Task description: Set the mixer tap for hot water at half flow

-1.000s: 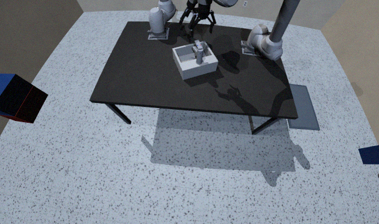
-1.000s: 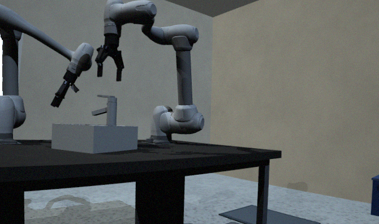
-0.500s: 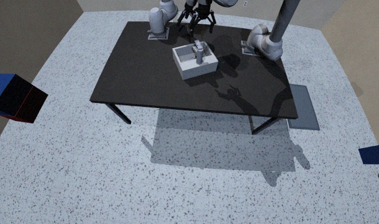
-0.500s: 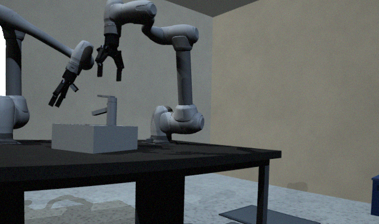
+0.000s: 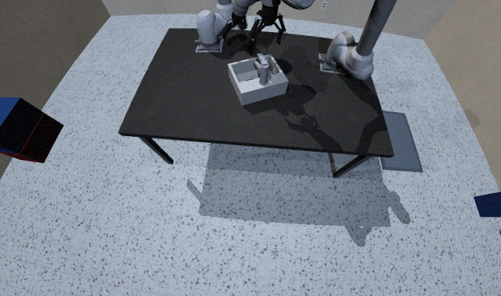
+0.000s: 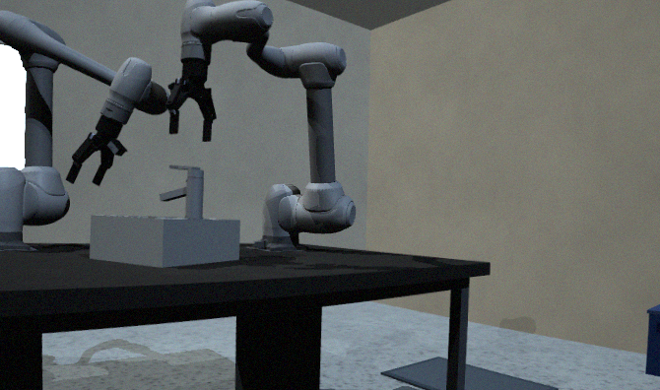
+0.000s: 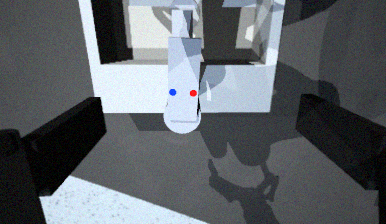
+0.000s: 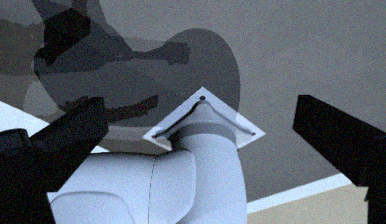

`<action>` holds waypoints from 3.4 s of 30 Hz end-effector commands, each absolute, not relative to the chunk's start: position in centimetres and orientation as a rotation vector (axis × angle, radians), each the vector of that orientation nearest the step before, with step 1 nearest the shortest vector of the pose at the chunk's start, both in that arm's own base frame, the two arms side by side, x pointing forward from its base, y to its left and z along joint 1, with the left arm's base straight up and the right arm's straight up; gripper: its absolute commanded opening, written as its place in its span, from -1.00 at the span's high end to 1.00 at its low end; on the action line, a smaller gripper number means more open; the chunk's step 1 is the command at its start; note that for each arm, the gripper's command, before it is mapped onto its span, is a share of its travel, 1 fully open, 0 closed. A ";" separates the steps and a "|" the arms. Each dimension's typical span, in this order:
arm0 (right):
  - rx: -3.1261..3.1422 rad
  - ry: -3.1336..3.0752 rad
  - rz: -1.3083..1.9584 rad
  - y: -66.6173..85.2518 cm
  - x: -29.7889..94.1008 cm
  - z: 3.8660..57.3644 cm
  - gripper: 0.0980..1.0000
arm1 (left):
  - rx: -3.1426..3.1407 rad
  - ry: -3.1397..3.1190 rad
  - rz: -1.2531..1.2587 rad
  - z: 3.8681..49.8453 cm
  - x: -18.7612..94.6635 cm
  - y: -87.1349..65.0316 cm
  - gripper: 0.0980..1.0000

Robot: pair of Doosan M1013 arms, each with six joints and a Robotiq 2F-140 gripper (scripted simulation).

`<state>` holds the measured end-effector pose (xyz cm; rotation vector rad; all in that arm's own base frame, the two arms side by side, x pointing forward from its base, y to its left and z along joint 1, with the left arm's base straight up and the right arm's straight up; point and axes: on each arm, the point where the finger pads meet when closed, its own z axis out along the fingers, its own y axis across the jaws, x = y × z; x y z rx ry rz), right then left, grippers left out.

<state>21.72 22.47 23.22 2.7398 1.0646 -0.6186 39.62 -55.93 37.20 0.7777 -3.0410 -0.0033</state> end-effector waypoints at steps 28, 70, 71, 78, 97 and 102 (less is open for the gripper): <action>3.117 -0.288 -0.687 -4.0 31.1 23.3 -1.00 | 0.690 -3.065 0.001 37.5 37.8 -58.2 -1.00; 2.586 -2.202 -0.547 -30.7 6.8 23.3 -1.00 | 0.683 -3.067 0.001 37.5 37.6 -58.4 -1.00; 2.566 -2.232 -0.542 -30.8 6.1 23.3 -1.00 | 0.683 -3.067 0.001 37.5 37.6 -58.4 -1.00; 2.485 -2.345 -0.523 -31.2 3.6 23.3 -1.00 | 0.683 -3.067 0.001 37.5 37.6 -58.4 -1.00; 2.410 -2.440 -0.505 -31.4 1.4 23.3 -1.00 | 0.683 -3.067 0.001 37.5 37.6 -58.4 1.00; 2.410 -2.440 -0.505 -31.4 1.4 23.3 -1.00 | 0.683 -3.067 0.001 37.5 37.6 -58.4 1.00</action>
